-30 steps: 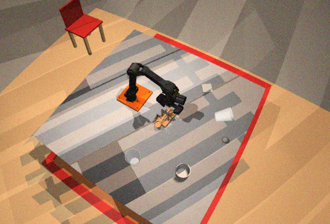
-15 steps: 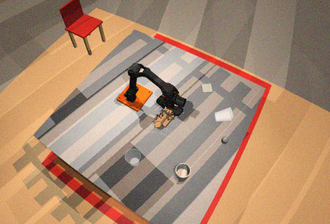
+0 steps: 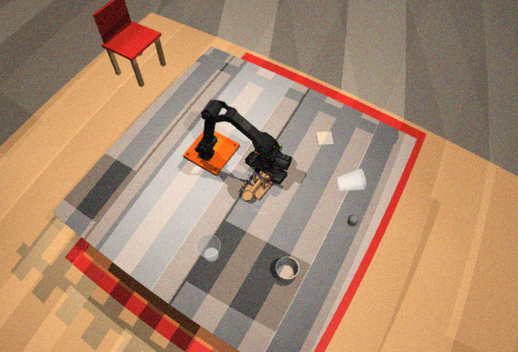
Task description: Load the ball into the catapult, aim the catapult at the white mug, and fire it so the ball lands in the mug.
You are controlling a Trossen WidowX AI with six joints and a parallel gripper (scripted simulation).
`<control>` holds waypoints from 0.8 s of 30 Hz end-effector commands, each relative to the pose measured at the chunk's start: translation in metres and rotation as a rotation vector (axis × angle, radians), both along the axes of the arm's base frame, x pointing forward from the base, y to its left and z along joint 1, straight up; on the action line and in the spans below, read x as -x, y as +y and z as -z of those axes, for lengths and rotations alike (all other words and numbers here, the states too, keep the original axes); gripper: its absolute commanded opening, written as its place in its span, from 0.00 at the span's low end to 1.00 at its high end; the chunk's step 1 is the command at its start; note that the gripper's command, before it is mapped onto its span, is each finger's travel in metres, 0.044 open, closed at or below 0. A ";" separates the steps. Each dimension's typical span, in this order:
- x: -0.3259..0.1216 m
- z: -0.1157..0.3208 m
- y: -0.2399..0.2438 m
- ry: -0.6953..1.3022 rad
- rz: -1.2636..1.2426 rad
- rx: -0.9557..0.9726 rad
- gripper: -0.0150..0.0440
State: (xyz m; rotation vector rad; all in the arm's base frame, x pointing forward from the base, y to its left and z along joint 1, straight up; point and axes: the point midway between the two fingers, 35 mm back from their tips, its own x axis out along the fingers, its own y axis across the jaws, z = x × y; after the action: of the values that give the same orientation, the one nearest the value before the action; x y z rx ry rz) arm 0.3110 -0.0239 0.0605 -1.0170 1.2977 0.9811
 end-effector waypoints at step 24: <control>-0.001 -0.050 -0.019 0.003 0.118 -0.003 0.25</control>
State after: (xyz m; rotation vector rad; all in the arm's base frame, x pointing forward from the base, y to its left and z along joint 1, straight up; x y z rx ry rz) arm 0.3082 -0.0293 0.1061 -0.9737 1.3229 0.9602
